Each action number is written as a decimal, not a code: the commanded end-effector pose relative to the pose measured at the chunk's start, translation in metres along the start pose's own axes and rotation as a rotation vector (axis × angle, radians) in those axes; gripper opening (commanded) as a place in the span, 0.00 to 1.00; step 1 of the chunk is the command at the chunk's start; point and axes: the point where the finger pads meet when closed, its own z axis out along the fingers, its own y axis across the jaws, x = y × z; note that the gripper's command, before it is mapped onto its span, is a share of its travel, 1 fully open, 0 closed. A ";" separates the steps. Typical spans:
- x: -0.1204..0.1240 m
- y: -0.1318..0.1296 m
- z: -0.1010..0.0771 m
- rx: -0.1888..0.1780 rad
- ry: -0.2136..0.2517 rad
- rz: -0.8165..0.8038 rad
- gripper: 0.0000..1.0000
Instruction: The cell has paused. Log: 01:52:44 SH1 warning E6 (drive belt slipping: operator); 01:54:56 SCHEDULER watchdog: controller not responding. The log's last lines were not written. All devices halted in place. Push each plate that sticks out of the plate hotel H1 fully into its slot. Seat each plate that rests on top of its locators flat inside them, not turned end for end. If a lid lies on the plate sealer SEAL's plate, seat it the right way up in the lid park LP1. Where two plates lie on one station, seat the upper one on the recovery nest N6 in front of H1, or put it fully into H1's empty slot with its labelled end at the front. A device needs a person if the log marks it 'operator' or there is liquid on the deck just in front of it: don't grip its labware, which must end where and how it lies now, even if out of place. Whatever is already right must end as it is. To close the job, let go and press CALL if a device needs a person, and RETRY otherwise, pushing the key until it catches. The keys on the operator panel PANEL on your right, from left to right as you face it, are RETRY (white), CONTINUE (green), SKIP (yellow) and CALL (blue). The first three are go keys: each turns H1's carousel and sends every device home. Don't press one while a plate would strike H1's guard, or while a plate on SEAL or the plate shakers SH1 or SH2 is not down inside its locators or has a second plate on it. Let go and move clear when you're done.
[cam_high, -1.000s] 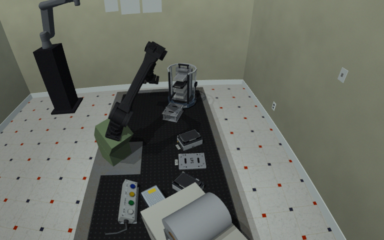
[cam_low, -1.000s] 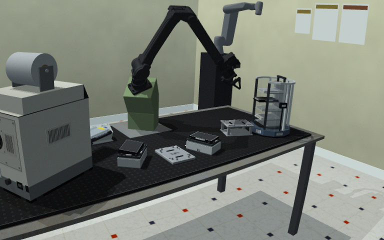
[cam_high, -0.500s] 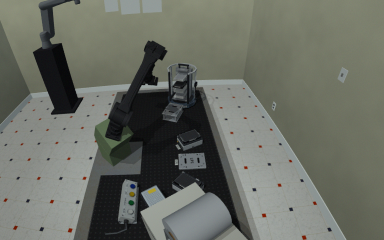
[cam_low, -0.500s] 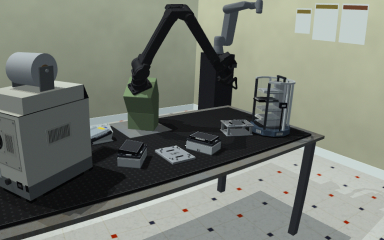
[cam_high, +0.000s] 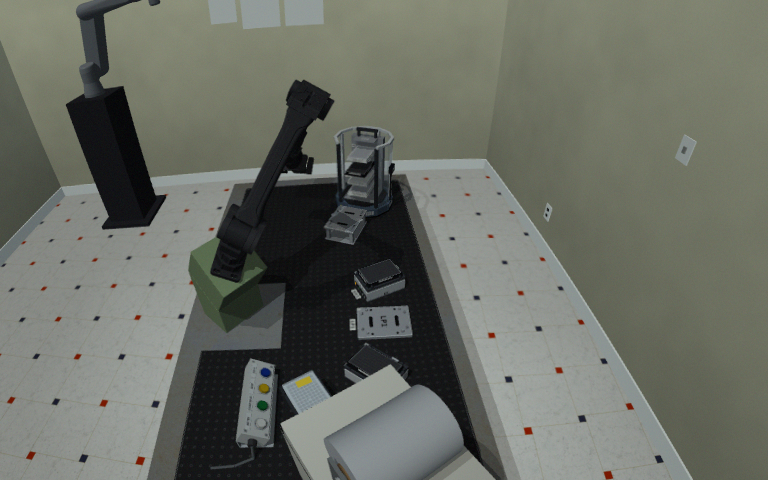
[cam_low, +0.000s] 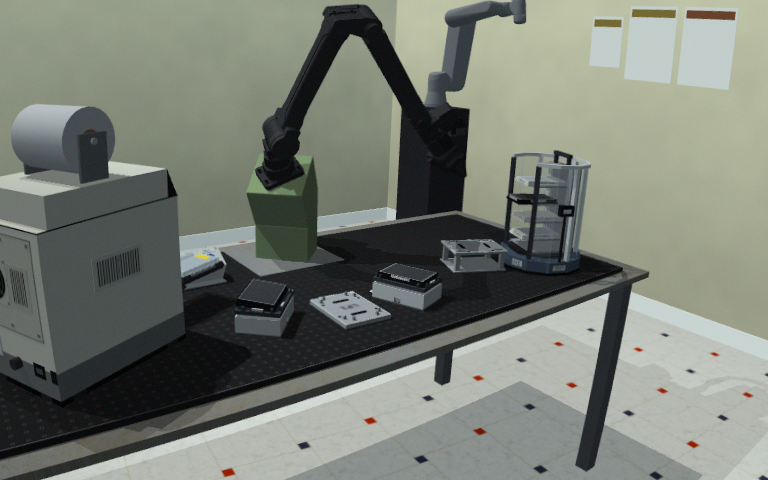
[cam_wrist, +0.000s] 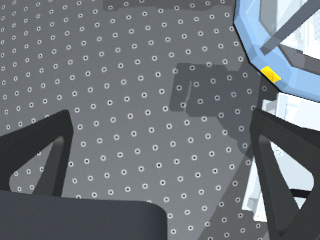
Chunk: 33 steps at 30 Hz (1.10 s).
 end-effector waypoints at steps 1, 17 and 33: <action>0.004 0.002 -0.002 0.005 -0.010 0.018 1.00; 0.030 0.011 -0.017 -0.001 0.000 0.008 1.00; 0.038 0.009 -0.045 0.006 -0.032 0.014 1.00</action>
